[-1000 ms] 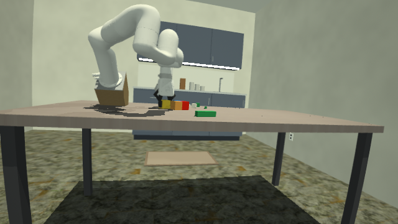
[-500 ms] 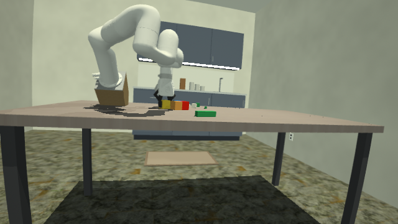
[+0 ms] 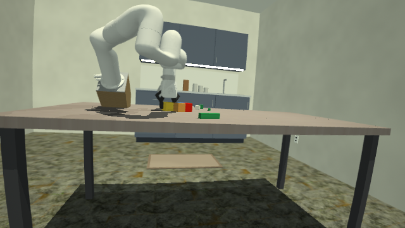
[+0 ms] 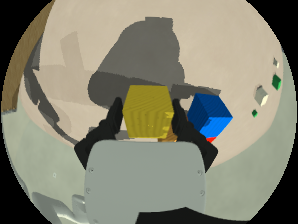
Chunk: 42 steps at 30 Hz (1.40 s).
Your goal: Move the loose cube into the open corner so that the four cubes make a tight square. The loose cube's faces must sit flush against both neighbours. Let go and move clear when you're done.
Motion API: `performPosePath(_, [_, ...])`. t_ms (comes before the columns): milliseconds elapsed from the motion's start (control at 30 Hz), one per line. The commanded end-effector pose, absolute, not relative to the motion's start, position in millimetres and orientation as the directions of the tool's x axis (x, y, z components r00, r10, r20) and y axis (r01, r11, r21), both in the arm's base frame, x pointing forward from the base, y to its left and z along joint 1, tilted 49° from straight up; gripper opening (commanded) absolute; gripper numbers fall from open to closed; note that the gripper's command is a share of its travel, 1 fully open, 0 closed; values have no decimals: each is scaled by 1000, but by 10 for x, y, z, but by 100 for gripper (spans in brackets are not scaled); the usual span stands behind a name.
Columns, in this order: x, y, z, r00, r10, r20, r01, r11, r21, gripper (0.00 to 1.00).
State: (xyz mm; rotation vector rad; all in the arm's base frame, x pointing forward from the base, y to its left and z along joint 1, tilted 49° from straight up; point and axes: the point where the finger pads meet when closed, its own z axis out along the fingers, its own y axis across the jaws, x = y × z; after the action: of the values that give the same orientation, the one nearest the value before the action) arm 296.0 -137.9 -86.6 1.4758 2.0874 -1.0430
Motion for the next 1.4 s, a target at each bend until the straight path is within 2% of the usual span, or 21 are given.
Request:
performPosePath(0, [2971,-1365,-861,-378,639,-670,920,177,-350,82])
performPosePath(1367, [2989,-1240,-751,-378,639,-670,920,177,-350,82])
